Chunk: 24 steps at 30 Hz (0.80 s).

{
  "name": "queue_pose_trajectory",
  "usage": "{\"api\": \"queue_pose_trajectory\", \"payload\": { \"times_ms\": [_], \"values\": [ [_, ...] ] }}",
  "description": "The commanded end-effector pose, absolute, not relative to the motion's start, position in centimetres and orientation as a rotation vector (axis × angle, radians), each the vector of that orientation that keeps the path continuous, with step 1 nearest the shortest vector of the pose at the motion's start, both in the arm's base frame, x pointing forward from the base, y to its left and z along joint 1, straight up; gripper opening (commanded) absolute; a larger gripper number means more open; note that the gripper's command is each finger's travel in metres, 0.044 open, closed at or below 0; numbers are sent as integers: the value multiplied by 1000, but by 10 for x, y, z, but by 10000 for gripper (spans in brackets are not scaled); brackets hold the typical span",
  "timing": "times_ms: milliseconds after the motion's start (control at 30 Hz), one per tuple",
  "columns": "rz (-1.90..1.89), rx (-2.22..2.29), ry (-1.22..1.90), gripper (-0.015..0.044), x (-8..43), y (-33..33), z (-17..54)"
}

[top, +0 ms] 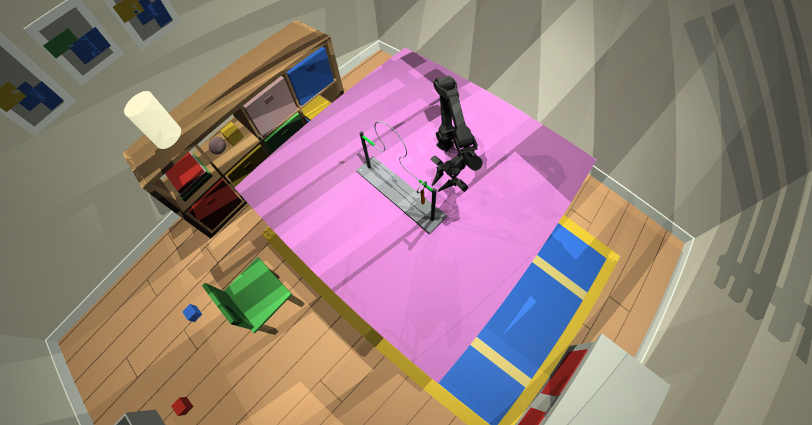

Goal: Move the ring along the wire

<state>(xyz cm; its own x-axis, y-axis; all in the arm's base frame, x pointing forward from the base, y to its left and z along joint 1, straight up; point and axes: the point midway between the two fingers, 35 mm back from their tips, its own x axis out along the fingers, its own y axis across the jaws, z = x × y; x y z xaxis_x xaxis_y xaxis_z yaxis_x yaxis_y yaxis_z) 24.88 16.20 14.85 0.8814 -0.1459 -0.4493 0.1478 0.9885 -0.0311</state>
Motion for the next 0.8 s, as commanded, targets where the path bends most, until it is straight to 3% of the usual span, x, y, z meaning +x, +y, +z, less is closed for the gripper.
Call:
{"api": "queue_pose_trajectory", "payload": {
  "times_ms": [0, 133, 500, 767],
  "values": [
    [-158, 7, 465, 160, 249, 161, 149],
    [-158, 7, 465, 160, 249, 161, 149],
    [-151, 3, 463, 440, 207, 167, 171],
    [-151, 3, 463, 440, 207, 167, 171]
  ]
}}
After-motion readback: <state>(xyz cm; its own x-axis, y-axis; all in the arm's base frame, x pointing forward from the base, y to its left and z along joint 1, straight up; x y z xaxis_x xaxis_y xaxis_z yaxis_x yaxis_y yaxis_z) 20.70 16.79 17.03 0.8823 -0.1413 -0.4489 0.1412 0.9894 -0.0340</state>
